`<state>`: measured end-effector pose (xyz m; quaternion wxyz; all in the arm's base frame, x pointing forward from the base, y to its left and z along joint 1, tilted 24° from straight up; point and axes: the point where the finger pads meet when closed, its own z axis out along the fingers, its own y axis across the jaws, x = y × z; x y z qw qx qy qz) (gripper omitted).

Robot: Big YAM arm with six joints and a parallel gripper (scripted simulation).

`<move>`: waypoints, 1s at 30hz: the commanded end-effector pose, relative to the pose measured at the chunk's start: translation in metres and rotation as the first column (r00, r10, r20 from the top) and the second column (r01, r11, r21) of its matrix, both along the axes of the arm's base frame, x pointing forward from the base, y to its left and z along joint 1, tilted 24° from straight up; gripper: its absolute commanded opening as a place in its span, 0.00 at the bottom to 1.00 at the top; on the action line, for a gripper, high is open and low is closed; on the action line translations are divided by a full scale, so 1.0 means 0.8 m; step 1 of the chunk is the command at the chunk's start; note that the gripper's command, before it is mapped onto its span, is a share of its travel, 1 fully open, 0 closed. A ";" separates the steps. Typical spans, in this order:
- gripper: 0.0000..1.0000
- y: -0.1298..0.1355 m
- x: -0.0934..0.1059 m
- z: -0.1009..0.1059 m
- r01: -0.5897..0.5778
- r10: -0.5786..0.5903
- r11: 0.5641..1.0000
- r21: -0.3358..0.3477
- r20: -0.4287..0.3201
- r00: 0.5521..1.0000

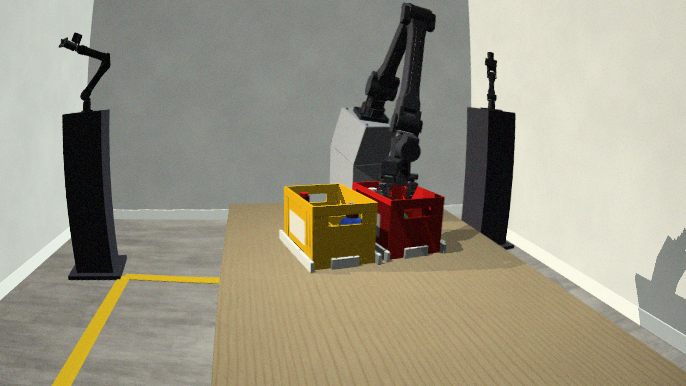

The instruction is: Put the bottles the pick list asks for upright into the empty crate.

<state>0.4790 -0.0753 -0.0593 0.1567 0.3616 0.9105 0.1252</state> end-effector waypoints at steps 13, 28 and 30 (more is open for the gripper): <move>0.61 -0.013 0.023 0.011 0.010 -0.010 1.000 -0.013 0.046 0.999; 0.61 -0.016 0.020 0.006 0.013 -0.012 1.000 -0.011 0.038 0.999; 0.61 -0.016 0.020 0.006 0.013 -0.012 1.000 -0.011 0.038 0.999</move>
